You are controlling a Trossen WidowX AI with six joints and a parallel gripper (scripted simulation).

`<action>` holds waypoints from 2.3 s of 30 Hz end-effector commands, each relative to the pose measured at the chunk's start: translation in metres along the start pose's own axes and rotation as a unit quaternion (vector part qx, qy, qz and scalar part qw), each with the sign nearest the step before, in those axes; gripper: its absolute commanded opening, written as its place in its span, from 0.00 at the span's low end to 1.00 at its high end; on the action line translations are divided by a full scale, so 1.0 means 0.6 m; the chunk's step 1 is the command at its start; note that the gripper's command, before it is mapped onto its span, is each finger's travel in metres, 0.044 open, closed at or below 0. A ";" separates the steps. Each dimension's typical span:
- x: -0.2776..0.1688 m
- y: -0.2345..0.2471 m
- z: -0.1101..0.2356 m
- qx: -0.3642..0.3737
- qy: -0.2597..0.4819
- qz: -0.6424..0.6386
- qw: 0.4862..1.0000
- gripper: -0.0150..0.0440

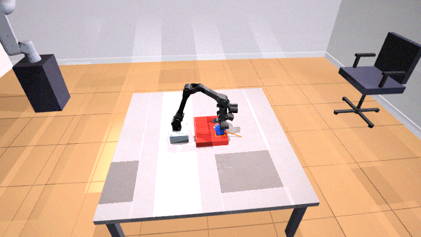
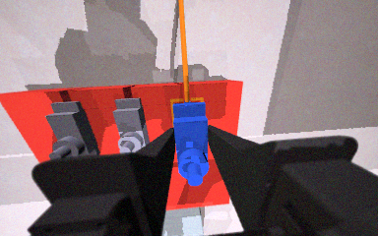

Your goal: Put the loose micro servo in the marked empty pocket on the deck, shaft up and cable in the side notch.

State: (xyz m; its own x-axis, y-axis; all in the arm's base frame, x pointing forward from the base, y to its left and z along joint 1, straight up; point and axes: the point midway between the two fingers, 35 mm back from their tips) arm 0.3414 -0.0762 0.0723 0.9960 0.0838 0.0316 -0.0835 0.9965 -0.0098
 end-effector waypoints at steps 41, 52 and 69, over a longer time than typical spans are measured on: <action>-0.003 0.001 -0.049 0.001 0.002 -0.002 1.000 0.25; -0.003 0.001 -0.061 0.001 0.002 -0.002 1.000 0.25; -0.003 0.001 -0.080 0.001 0.002 -0.002 1.000 0.25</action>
State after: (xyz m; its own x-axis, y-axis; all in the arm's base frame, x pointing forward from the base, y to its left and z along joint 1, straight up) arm 0.3425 -0.0766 0.0277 0.9962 0.0812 0.0308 -0.0809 0.9967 -0.0104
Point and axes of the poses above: the point midway between the two fingers, 35 mm back from their tips, its own z axis back along the fingers, its own y axis across the jaws, x = y × z, and after that the axes turned 6 degrees about z, right-handed
